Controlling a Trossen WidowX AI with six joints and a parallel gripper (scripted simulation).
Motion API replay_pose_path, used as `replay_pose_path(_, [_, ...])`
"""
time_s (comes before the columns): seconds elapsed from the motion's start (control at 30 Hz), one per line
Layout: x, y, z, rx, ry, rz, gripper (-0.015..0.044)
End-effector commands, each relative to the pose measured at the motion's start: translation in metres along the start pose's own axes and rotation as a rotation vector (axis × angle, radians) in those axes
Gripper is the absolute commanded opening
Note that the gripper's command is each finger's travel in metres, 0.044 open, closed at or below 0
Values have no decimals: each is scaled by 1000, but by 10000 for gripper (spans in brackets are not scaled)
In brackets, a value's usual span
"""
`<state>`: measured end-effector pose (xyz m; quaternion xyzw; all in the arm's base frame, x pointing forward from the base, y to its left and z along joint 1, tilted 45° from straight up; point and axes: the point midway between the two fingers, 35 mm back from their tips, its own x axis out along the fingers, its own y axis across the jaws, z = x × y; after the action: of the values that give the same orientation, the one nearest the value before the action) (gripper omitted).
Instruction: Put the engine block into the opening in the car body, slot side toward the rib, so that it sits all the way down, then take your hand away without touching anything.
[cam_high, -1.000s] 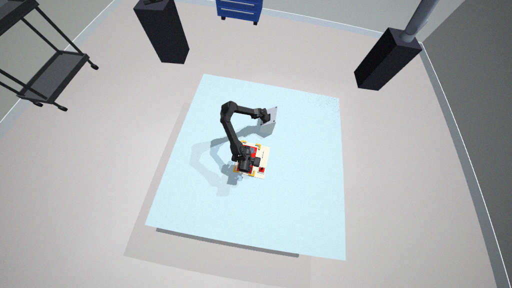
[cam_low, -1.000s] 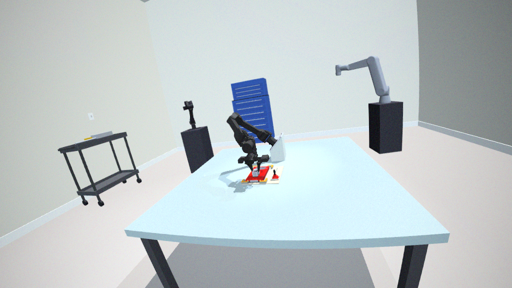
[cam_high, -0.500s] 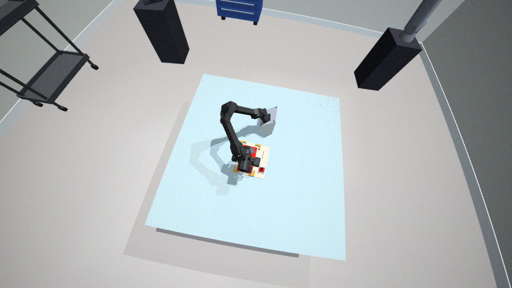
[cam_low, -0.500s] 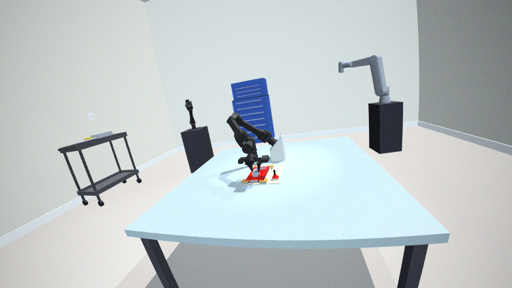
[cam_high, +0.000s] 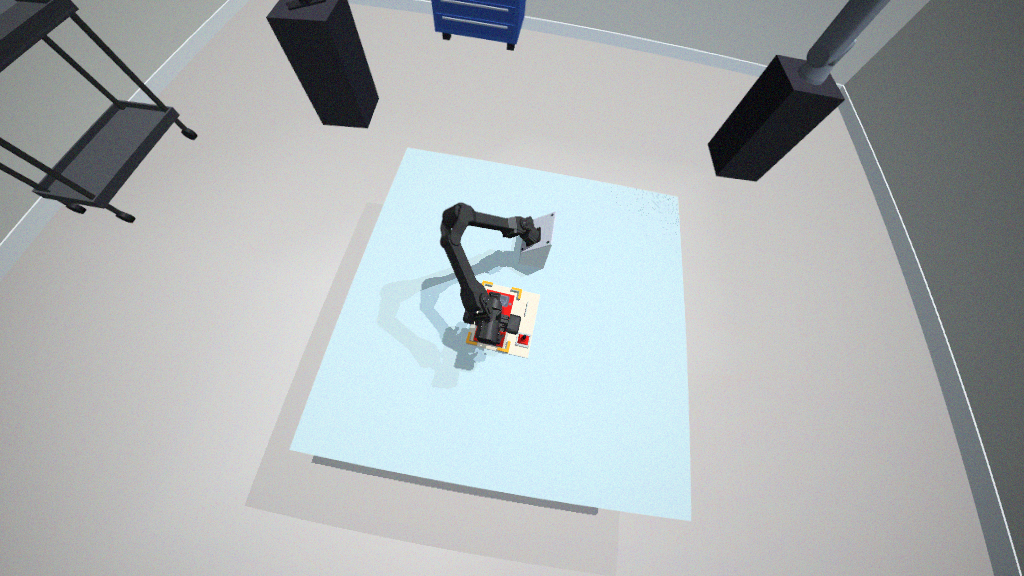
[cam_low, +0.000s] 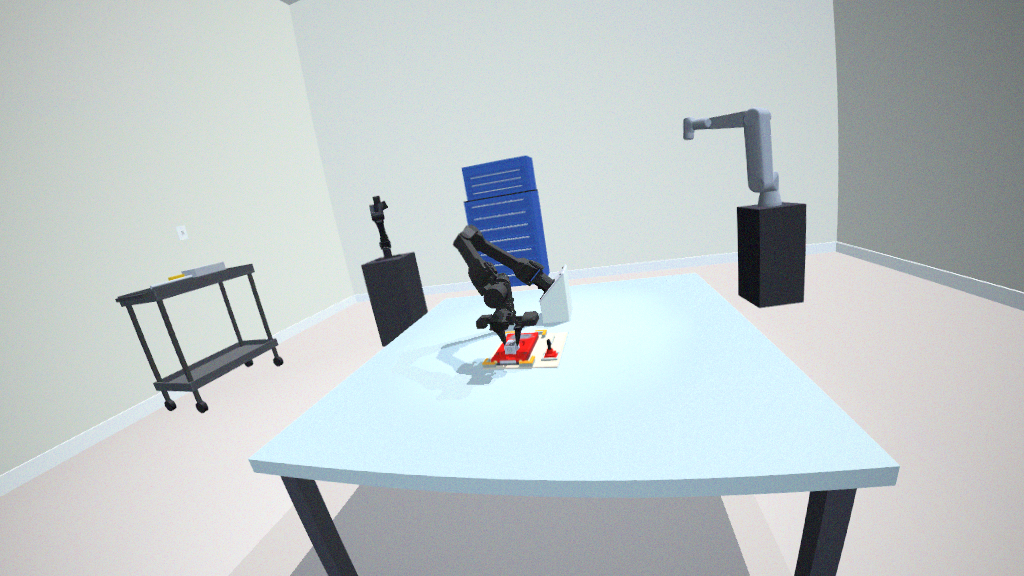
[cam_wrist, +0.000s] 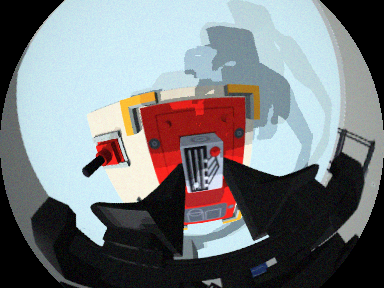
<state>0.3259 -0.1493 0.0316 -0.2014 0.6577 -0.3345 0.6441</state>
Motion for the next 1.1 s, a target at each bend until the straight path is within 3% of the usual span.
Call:
replay_pose_path(0.0, [2, 0, 0, -5, 1, -4, 158])
replay_pose_path(0.1, [2, 0, 0, -5, 1, -4, 158])
replay_pose_path(0.47, [1, 0, 0, 0, 0, 0, 440])
replay_pose_path(1.07, [-13, 1, -1, -5, 1, -3, 440])
